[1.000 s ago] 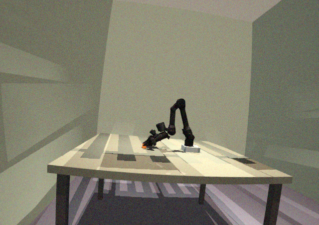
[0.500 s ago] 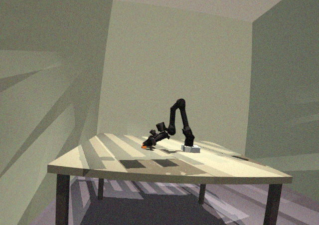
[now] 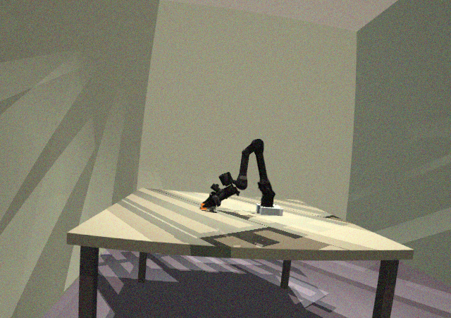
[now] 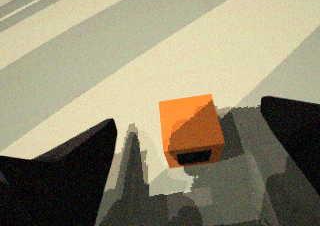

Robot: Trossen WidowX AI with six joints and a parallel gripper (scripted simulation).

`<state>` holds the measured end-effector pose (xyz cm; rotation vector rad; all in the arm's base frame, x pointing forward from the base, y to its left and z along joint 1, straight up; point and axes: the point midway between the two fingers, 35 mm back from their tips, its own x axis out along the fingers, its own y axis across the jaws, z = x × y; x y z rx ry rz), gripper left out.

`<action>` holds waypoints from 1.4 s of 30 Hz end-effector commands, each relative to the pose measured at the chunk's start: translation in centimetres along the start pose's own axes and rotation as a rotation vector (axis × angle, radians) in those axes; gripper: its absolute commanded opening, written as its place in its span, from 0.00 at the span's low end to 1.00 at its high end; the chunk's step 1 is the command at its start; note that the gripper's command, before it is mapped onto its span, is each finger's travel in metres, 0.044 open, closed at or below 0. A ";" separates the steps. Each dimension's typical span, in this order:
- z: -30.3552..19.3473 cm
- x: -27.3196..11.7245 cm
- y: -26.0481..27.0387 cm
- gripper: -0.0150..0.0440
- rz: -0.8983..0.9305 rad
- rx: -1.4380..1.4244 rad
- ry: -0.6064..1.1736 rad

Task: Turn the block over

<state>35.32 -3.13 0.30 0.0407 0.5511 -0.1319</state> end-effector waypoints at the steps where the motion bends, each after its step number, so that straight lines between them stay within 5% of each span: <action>1: 1.5 0.4 0.1 1.00 -0.001 -0.004 0.092; 13: 5.0 -5.6 0.0 1.00 -0.002 -0.001 0.438; 28: 5.1 -5.5 0.0 1.00 -0.002 -0.001 0.443; 42: 8.4 -3.5 0.1 1.00 -0.003 -0.003 0.876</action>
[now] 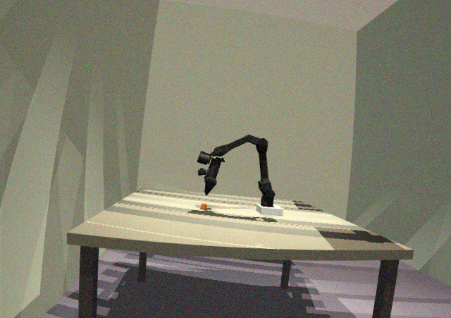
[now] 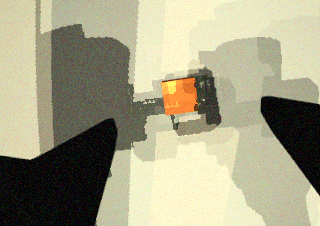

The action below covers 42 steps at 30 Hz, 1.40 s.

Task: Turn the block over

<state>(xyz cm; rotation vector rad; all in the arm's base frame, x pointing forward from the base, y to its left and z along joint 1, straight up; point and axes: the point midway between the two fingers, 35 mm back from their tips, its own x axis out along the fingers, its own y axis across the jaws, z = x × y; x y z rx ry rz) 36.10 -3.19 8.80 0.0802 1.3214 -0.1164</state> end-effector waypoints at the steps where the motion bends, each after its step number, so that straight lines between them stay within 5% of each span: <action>1: 0.9 -0.4 0.0 1.00 0.006 0.006 0.138; 42: -0.4 6.5 0.0 1.00 0.007 0.007 0.219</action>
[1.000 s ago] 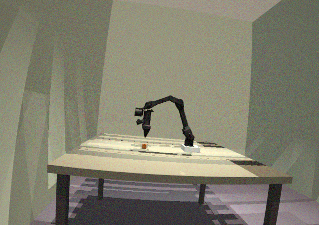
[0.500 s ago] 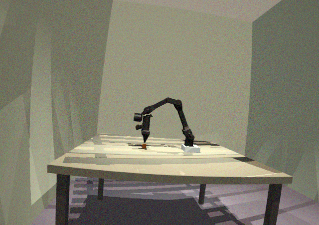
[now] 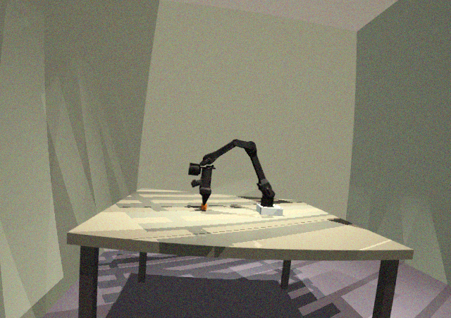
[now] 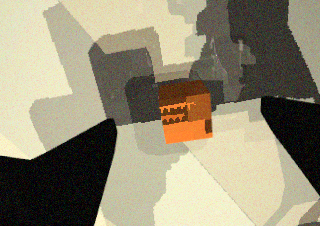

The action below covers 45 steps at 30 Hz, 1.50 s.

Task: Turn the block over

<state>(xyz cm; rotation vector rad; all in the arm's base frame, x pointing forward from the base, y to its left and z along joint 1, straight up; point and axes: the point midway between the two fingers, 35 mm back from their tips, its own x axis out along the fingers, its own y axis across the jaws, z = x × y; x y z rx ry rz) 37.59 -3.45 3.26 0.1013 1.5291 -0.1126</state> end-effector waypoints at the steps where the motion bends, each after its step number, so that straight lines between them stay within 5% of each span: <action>1: -0.3 1.0 0.0 1.00 0.005 0.000 0.010; 7: -0.3 1.7 0.1 1.00 0.005 0.000 0.010; 19: -0.3 1.7 0.1 0.47 0.005 0.000 0.010; 35: -0.3 1.6 0.0 0.25 0.005 0.000 0.010; 45: -0.3 -1.3 0.0 0.25 0.005 0.000 0.008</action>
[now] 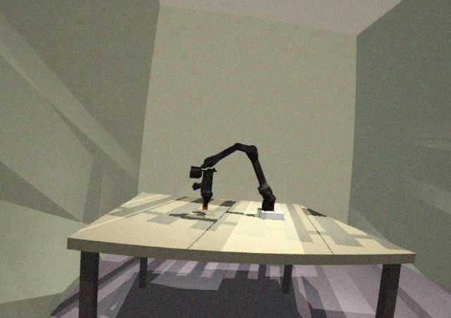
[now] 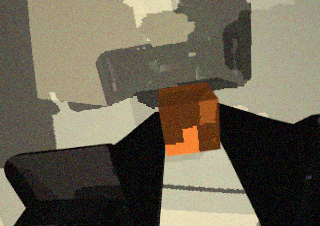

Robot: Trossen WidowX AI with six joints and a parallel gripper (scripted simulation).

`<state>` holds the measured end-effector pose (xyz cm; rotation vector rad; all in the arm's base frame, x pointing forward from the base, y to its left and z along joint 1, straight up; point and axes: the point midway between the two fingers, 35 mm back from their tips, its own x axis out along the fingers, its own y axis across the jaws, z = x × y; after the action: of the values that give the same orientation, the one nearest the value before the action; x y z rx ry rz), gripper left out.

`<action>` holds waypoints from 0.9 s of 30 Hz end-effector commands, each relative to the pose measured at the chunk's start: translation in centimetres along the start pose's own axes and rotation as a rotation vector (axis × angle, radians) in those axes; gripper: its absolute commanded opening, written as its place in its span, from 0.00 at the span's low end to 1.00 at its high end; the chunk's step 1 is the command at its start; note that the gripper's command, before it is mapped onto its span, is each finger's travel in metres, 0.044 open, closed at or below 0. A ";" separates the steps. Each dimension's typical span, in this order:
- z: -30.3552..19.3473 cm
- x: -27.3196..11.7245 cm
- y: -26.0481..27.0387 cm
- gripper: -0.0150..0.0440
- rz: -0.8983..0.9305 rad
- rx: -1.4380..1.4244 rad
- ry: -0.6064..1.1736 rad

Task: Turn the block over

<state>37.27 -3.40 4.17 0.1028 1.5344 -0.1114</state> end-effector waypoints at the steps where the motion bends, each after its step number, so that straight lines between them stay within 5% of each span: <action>1: 0.0 -0.3 0.0 0.25 0.004 0.000 -0.005; 27: 0.0 0.8 0.1 0.25 0.003 -0.001 -0.388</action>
<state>37.67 -3.34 3.64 0.0819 1.1896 -0.1144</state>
